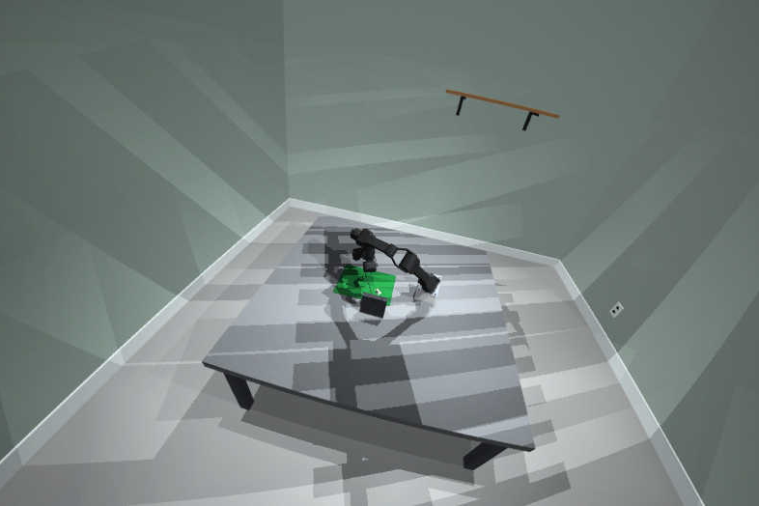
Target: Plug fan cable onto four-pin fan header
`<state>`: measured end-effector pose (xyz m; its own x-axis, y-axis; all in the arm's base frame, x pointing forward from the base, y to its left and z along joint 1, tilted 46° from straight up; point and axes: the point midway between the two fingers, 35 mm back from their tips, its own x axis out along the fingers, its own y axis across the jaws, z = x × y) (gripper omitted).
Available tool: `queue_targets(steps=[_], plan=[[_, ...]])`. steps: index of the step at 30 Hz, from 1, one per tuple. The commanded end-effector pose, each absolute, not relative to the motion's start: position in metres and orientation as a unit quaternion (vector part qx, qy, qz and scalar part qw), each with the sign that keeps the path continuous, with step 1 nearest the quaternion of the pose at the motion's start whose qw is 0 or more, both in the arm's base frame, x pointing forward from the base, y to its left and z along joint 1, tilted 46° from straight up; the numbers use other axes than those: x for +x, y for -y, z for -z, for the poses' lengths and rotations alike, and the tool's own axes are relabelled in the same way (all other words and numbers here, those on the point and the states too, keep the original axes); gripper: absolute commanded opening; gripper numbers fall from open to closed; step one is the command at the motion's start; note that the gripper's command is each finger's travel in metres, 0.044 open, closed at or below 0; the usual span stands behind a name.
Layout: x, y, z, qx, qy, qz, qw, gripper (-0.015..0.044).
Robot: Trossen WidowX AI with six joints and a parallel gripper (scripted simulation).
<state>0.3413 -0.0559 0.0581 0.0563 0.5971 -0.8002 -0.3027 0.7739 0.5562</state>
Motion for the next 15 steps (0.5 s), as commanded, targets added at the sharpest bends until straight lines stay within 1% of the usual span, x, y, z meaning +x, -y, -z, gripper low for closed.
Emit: queue_targets(steps=[1,15], plan=[[0.355,0.052,-0.065,0.171,-0.625,-0.277,0.71,0.0],[0.392,0.038,-0.084,0.34,-0.661,-0.147,0.653,0.0]])
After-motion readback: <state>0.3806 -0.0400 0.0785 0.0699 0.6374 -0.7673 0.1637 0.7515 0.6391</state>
